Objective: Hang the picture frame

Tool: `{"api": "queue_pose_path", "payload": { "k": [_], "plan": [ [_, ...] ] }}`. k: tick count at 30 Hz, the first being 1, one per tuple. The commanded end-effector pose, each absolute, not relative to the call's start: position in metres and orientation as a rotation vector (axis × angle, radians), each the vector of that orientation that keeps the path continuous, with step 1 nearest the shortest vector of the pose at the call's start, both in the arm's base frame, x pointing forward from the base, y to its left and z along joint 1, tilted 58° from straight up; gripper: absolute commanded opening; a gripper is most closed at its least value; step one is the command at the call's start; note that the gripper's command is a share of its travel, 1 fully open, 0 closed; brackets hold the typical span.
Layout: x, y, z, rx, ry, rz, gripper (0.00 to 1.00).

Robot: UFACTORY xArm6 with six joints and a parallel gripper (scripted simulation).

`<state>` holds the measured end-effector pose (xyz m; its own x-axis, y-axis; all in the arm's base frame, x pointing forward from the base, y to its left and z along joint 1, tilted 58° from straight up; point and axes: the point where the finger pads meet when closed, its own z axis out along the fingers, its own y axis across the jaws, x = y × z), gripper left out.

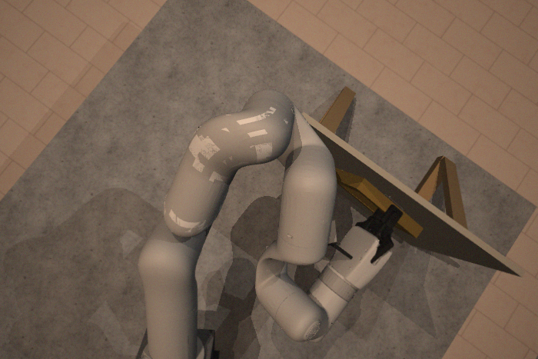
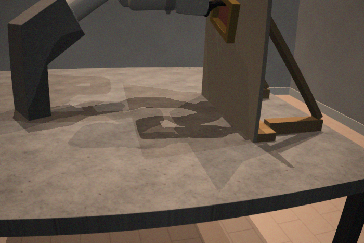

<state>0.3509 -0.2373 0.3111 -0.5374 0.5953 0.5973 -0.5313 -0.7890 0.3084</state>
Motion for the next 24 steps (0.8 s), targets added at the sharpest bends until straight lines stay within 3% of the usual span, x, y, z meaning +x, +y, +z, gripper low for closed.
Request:
{"api": "queue_pose_path", "payload": {
  "k": [1,24],
  "plan": [
    [0.35,-0.2376,0.3122,0.932,0.125,2.285,0.0],
    [0.3464,-0.2349,0.3161,0.897,0.173,2.188,0.0]
  ]
}}
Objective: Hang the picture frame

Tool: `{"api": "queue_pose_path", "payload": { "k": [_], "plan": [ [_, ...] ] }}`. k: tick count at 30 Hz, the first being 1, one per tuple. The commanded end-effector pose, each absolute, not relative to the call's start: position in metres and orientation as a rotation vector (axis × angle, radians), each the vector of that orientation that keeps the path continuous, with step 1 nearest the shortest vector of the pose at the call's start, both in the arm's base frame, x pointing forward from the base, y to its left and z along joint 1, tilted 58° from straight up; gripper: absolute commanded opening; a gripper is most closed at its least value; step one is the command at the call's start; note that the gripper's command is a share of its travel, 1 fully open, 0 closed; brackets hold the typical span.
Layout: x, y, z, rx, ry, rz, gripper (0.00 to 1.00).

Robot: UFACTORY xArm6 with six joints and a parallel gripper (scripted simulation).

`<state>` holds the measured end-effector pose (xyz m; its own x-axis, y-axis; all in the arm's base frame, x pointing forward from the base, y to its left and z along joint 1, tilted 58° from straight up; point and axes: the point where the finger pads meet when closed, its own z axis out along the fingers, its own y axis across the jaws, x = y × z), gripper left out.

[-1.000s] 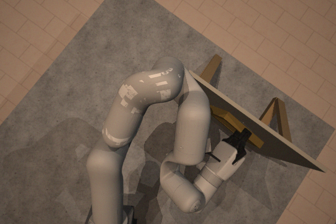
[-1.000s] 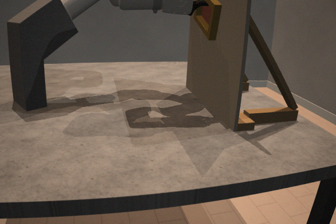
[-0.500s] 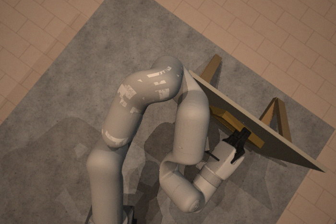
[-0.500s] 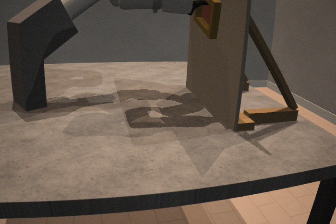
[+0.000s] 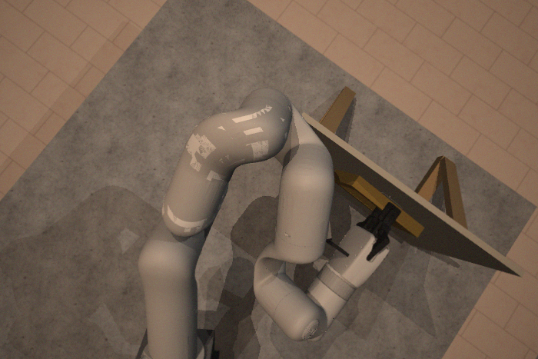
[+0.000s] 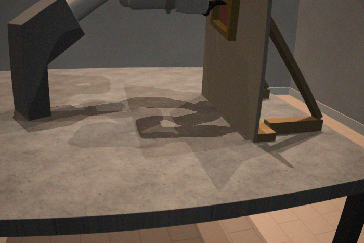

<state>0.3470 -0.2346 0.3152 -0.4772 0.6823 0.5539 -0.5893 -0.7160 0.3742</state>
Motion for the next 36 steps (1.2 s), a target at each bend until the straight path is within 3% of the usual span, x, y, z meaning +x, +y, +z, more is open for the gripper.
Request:
{"api": "queue_pose_path", "payload": {
  "k": [1,36],
  "plan": [
    [0.3462,-0.2347,0.3163,0.895,0.176,2.183,0.0],
    [0.3423,-0.2294,0.3208,0.846,0.239,2.049,0.0]
  ]
}}
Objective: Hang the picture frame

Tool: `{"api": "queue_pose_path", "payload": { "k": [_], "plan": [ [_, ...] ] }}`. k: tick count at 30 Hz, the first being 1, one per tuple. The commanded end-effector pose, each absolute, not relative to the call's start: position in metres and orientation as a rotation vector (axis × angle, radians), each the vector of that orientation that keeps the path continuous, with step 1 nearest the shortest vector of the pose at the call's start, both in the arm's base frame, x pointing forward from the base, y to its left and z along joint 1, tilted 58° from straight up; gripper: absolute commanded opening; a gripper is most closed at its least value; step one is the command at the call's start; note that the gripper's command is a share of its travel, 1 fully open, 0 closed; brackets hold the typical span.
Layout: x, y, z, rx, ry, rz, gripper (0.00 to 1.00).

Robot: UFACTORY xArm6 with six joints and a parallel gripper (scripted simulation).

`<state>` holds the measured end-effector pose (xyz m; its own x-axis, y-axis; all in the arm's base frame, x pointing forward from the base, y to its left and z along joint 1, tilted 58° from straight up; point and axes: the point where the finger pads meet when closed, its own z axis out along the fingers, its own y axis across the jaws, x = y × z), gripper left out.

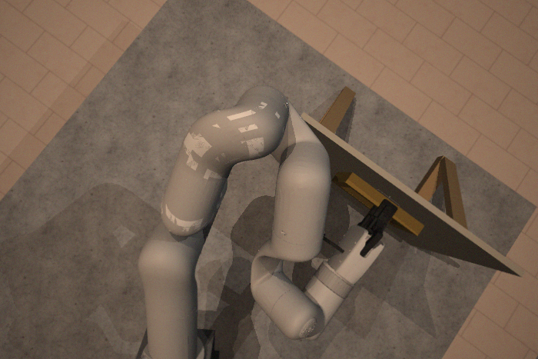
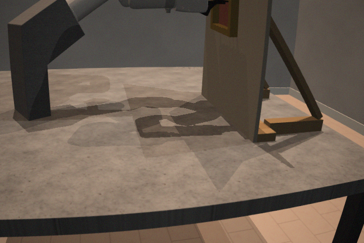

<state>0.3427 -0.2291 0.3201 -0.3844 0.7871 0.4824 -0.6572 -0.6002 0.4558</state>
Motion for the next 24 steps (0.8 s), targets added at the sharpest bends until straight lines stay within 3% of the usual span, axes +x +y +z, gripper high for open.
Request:
{"api": "queue_pose_path", "payload": {
  "k": [1,24],
  "plan": [
    [0.3422,-0.2293,0.3209,0.845,0.24,2.046,0.0],
    [0.3413,-0.2273,0.322,0.83,0.258,2.004,0.0]
  ]
}}
